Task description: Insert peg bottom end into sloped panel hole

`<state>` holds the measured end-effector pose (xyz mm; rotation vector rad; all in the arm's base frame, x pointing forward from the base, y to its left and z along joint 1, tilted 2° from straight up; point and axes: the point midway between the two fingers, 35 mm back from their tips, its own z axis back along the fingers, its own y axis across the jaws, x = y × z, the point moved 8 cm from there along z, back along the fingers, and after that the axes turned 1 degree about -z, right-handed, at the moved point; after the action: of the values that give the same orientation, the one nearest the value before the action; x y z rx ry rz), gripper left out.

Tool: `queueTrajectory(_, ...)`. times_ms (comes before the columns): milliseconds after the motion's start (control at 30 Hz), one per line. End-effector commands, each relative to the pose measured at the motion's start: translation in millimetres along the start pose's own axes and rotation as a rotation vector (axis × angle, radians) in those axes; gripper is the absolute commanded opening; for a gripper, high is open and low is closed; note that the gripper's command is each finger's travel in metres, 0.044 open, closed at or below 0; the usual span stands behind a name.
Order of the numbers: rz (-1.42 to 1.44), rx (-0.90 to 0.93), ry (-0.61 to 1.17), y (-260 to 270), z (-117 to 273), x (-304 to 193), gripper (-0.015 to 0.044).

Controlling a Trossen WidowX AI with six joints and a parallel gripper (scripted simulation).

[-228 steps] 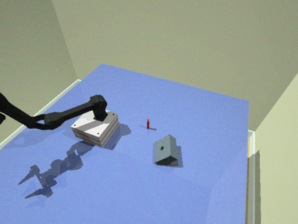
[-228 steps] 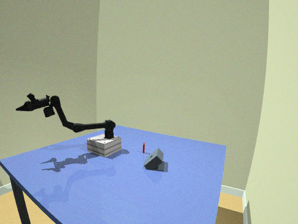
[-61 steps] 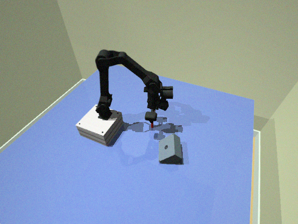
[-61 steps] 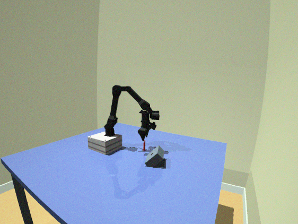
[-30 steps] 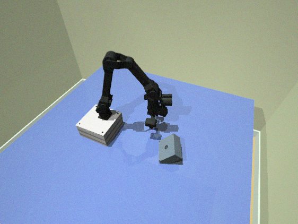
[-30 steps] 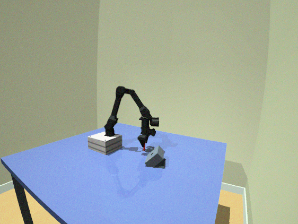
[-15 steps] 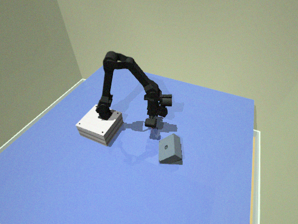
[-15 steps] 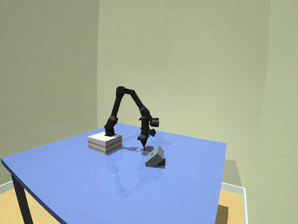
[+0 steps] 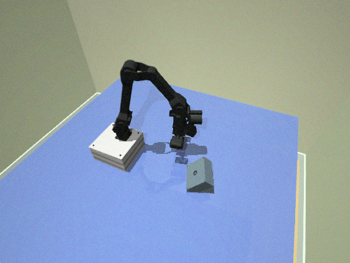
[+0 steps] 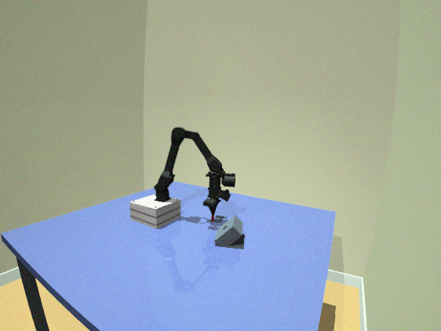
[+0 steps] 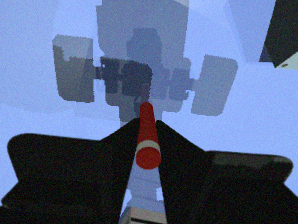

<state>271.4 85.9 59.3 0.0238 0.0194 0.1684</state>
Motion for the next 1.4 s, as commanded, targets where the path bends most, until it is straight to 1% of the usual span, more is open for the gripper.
queueTrajectory(0,0.0,0.003,-0.016,0.3,17.0,3.1,0.0)
queueTrajectory(233,-0.002,0.005,-0.013,-0.5,55.0,2.6,0.0)
queueTrajectory(400,-0.003,0.005,-0.012,-1.5,73.3,1.9,0.0)
queueTrajectory(1367,-0.189,0.094,-0.085,-32.5,70.8,2.3,0.0)
